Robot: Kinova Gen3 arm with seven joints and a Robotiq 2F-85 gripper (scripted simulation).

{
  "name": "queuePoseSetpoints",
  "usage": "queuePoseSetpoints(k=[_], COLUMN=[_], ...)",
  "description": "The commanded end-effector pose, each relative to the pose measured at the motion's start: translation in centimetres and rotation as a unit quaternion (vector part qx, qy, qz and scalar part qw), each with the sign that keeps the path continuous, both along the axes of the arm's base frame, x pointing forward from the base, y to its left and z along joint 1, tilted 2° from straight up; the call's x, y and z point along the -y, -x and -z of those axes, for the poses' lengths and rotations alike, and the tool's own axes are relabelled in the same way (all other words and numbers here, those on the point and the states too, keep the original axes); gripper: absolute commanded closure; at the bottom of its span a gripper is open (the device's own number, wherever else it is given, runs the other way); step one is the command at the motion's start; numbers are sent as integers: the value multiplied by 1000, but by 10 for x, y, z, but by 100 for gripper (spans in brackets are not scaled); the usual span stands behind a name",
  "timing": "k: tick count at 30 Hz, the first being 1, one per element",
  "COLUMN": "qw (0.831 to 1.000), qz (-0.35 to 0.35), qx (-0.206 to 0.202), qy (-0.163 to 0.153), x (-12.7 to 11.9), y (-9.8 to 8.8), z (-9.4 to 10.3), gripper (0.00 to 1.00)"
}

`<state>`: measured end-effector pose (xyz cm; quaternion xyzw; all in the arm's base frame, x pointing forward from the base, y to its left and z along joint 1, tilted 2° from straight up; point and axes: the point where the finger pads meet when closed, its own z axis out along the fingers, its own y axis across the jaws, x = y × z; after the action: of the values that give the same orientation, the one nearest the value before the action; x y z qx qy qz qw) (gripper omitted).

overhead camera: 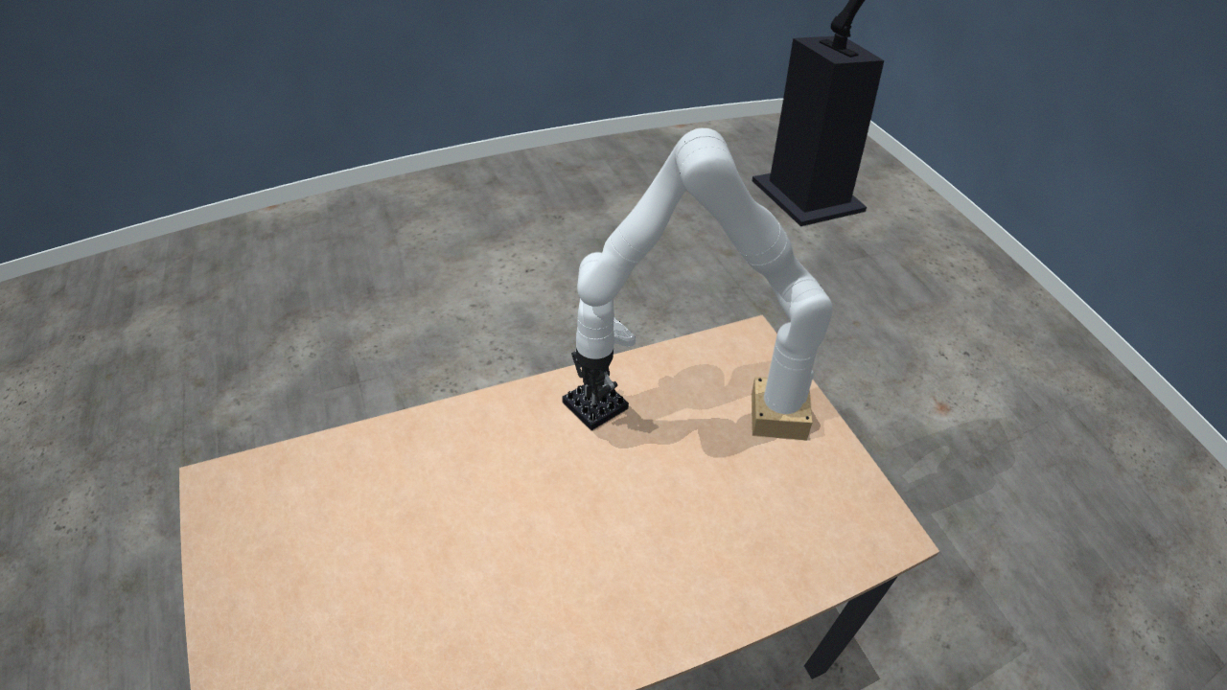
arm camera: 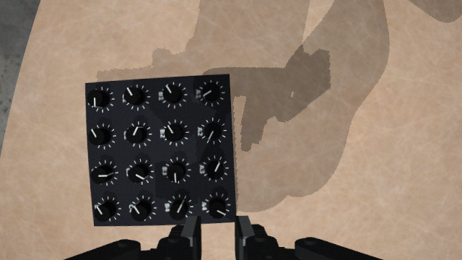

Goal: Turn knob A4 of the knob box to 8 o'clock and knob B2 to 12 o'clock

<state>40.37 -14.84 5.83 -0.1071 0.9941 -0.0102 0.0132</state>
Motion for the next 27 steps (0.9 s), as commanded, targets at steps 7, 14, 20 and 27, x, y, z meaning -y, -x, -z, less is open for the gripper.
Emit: queuePoseSetpoints(k=[7, 14, 20, 27], qw=[1000, 1000, 1000, 1000], qz=[0, 0, 0, 0], qx=[1, 1, 1, 1], qy=[0, 0, 0, 0], x=[0, 0, 0, 1], y=[-1, -1, -1, -1], z=[1, 4, 10, 16], gripper=[81, 81, 81, 81])
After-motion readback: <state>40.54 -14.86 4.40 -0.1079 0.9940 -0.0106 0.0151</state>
